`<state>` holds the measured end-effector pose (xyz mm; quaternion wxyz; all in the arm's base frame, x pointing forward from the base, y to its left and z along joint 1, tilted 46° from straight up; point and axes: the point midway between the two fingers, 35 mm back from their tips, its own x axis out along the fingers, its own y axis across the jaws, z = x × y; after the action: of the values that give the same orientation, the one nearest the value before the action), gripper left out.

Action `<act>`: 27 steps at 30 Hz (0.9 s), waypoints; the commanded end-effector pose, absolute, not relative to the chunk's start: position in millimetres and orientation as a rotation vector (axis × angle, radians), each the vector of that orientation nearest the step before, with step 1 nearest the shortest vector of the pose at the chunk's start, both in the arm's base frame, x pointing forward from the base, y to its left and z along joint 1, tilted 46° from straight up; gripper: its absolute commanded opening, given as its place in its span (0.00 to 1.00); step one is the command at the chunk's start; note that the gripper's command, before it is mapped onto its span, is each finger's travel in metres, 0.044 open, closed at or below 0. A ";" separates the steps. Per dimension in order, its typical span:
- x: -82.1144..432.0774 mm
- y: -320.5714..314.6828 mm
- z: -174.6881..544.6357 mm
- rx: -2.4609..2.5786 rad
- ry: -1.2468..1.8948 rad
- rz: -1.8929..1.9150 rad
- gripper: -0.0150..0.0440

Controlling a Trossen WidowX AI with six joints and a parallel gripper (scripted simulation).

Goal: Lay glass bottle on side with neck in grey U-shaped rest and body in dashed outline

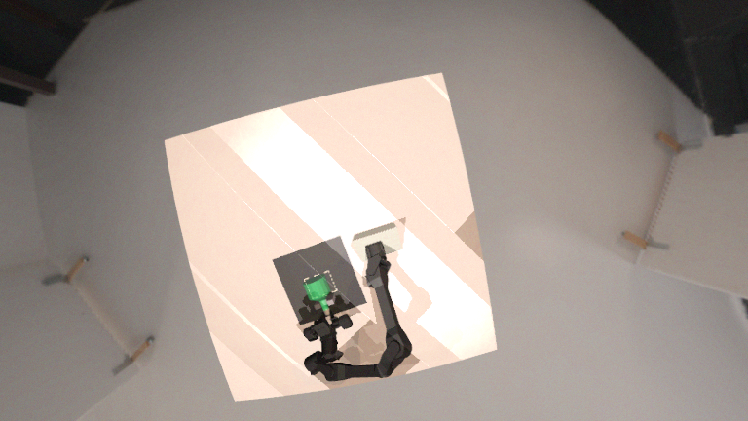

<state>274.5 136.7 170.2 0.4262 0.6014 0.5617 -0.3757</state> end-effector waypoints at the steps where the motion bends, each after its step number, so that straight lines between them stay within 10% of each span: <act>1: 274.5 136.7 170.2 1.503 1.404 -0.939 0.43; 12: 274.5 136.7 170.2 1.503 1.404 -0.939 0.43; 27: 273.8 130.3 171.6 1.514 1.453 -0.928 1.00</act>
<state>273.8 135.2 170.6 0.4213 0.6011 0.5673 -0.3732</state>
